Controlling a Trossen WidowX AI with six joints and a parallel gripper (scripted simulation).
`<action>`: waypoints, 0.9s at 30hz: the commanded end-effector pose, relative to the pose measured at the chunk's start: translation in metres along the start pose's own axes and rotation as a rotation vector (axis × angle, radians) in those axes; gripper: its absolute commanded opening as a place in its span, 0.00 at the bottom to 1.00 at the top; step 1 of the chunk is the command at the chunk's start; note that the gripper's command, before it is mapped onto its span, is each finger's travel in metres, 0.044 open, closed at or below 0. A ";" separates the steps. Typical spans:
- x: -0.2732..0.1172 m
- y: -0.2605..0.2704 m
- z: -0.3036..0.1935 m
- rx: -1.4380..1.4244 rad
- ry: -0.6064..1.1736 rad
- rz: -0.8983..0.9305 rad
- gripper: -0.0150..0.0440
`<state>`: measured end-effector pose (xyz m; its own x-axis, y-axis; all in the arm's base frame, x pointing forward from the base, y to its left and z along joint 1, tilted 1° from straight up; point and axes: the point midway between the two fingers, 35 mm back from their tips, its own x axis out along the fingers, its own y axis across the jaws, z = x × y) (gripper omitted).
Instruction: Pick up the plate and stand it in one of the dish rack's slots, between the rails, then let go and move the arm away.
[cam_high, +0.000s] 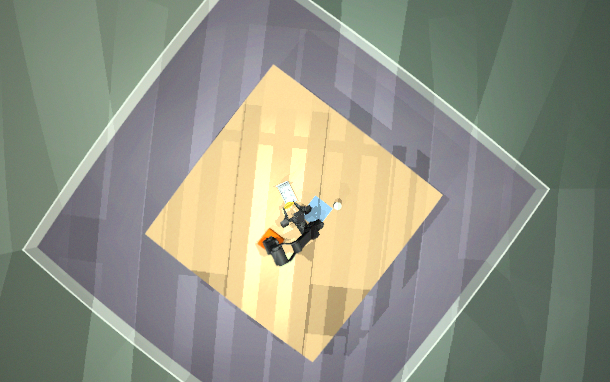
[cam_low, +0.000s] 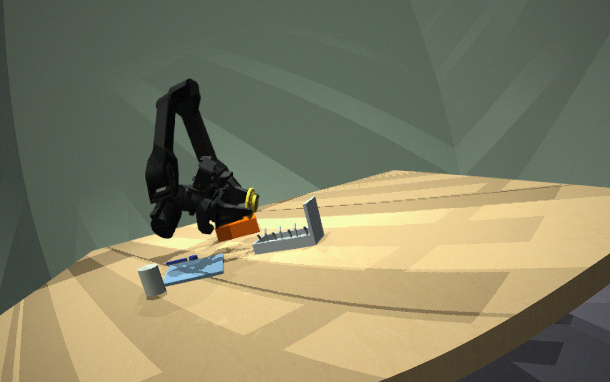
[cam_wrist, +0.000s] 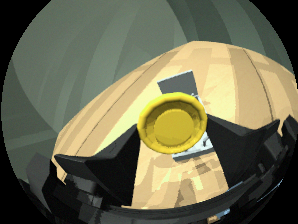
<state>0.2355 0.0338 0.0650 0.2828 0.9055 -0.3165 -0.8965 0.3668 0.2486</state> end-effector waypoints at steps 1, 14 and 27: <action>-0.003 -0.002 -0.001 -0.088 -0.072 -0.041 0.25; -0.009 -0.004 -0.001 -0.246 -0.179 -0.135 0.25; -0.001 -0.008 -0.010 -0.243 -0.175 -0.134 0.25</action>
<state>0.2380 0.0252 0.0596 0.4398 0.8823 -0.1677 -0.8966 0.4421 -0.0255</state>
